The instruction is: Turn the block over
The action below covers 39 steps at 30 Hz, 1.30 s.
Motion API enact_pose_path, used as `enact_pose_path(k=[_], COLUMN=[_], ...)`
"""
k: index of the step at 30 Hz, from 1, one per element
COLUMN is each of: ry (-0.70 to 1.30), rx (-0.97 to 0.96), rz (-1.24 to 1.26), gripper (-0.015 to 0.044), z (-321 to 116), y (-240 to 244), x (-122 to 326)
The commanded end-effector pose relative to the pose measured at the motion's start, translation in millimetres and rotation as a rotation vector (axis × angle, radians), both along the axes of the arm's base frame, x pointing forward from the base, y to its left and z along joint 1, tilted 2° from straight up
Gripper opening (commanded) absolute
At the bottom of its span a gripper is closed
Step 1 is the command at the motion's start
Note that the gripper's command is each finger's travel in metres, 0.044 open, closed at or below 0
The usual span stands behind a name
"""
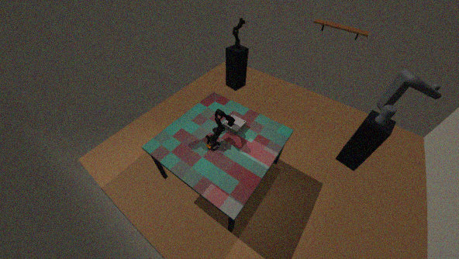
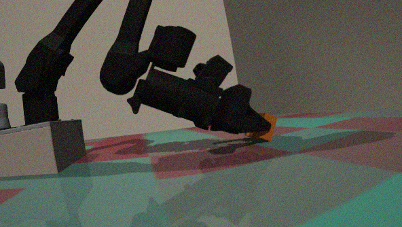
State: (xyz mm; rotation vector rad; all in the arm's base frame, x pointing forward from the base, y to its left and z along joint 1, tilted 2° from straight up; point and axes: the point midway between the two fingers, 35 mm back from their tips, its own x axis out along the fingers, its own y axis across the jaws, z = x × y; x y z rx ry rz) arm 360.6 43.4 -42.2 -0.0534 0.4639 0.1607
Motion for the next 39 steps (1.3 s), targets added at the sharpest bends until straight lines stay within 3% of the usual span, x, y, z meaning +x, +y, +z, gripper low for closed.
enact_pose_path(k=[1, 20, 36, 39], ry=[-0.036, -0.045, -0.045, -0.045], rx=[0.008, 0.009, 0.009, 0.009], rz=[0.004, 0.004, 0.004, 0.004], gripper=[0.0000, 0.0000, 0.0420, 0.0440], z=[0.6, 1.3, 1.3, 1.3], y=[-0.5, -0.7, -0.7, -0.7], x=[-8.2, -9.3, -9.3, -9.3])
